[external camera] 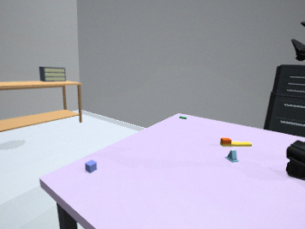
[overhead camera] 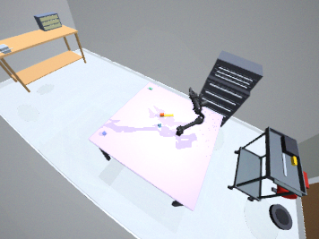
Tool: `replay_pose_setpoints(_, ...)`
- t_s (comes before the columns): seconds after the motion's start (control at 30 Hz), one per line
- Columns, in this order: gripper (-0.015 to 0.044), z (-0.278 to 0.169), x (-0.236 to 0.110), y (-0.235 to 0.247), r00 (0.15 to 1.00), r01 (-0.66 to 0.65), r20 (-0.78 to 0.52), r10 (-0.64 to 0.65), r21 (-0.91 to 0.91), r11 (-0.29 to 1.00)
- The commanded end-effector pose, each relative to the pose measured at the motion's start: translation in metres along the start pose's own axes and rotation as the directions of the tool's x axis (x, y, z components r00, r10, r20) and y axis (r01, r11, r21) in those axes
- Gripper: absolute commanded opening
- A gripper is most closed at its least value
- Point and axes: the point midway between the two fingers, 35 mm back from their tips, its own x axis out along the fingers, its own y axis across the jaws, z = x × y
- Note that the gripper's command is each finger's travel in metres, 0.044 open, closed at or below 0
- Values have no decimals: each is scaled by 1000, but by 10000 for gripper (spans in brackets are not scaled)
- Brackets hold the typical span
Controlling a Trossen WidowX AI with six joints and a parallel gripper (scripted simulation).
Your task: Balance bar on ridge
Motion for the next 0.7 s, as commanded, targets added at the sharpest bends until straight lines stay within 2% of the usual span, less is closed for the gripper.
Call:
replay_pose_setpoints(0.0, 374, -1, 0, 1, 1000, -1, -1, 1, -2, 1000)
replay_pose_setpoints(0.07, 321, -9, 2, 6, 1000, -7, -11, 7, -14, 1000)
replay_pose_setpoints(0.1, 315, -15, 3, 9, 1000, -11, -19, 11, -23, 1000)
replay_pose_setpoints(0.3, 315, -55, 11, 24, 997, -27, -78, 21, -74, 997)
replay_pose_setpoints(0.47, 315, -71, 15, 25, 997, -22, -69, 16, -98, 995)
replay_pose_setpoints(0.67, 315, -97, 23, 26, 993, -17, -116, 3, -124, 992)
